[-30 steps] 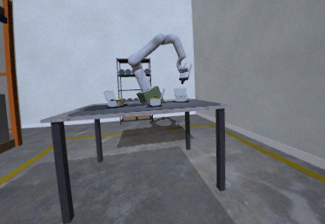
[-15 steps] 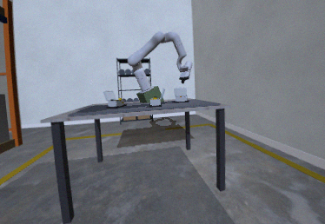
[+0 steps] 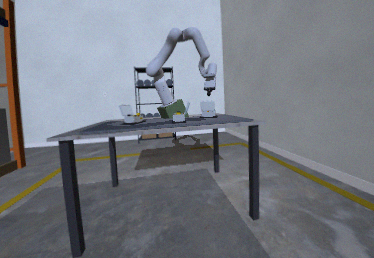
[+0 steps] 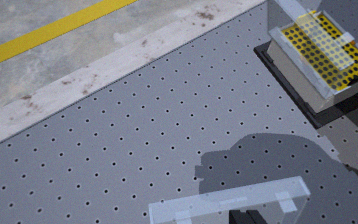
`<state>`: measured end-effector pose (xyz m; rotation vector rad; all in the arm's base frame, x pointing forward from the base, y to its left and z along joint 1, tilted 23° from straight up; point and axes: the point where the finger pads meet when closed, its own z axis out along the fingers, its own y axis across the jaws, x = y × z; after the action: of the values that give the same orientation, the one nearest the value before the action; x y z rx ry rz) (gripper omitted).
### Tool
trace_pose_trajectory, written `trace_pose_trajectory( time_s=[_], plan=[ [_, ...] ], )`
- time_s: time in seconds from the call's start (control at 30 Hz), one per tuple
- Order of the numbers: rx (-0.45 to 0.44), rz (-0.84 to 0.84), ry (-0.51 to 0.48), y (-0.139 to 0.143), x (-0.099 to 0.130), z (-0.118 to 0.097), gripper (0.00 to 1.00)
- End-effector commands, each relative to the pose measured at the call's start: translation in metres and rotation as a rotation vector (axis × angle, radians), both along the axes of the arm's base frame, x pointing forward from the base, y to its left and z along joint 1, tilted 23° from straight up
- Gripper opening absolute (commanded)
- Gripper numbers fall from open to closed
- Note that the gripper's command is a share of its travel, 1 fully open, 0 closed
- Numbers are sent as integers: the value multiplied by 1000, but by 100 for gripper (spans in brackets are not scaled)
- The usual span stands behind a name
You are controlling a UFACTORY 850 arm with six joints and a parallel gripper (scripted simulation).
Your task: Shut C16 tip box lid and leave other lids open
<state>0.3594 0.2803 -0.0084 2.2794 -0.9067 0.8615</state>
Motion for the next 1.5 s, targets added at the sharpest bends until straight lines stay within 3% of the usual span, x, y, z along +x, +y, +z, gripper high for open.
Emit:
trace_pose_trajectory(
  time_s=[0.0, 0.33, 0.53, 1.47],
  plan=[
    [114, 20, 131, -14, 19, 8, 0],
    [328, 56, 384, -46, 53, 24, 0],
    [332, 57, 388, -58, 65, 30, 0],
    [332, 57, 388, -61, 66, 22, 0]
  ],
)
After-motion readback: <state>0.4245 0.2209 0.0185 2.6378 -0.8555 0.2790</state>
